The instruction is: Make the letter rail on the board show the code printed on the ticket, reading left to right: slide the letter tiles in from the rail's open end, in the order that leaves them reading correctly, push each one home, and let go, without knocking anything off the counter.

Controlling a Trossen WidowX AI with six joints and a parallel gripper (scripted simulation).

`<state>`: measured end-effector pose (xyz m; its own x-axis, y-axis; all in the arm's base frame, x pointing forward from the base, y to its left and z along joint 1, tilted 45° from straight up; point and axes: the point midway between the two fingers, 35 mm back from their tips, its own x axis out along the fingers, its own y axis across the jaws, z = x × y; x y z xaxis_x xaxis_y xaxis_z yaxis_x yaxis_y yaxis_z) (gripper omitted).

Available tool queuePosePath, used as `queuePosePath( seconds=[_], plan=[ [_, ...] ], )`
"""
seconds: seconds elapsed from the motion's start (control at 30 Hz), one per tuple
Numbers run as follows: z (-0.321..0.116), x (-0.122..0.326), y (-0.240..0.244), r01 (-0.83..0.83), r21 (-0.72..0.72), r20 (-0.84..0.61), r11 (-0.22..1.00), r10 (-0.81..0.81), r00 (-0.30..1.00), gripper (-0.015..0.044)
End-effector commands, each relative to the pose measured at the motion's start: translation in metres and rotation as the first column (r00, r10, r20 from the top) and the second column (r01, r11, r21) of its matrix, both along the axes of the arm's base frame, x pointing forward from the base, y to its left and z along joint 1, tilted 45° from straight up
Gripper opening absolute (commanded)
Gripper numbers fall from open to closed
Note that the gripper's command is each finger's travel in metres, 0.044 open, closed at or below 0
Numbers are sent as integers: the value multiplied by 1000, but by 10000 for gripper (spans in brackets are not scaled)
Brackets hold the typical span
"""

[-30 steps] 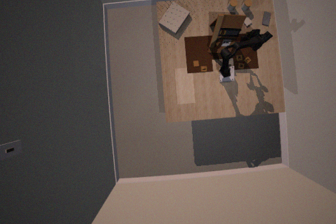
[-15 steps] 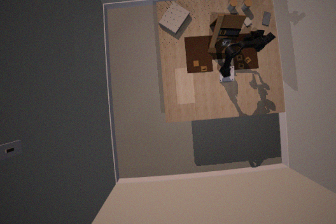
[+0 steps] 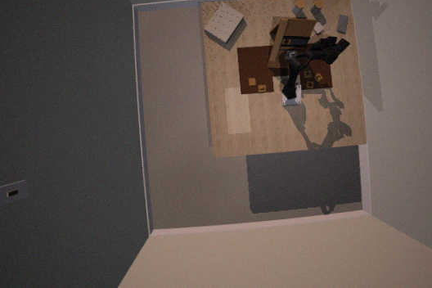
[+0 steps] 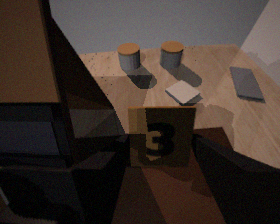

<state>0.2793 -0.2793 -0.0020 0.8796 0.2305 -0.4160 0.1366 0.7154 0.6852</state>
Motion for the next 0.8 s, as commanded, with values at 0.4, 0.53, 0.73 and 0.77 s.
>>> queuePosePath(
  seconds=[0.4, 0.53, 0.73, 0.77],
  plan=[
    [1, 0, 3, 3, 8, -6, 1000, -3, 1000, 0],
    [3, 1, 4, 3, 8, -6, 1000, -3, 1000, 0],
    [4, 1, 7, 3, 9, -6, 1000, -3, 1000, 0],
    [4, 1, 7, 3, 9, -6, 1000, -3, 1000, 0]
  ],
)
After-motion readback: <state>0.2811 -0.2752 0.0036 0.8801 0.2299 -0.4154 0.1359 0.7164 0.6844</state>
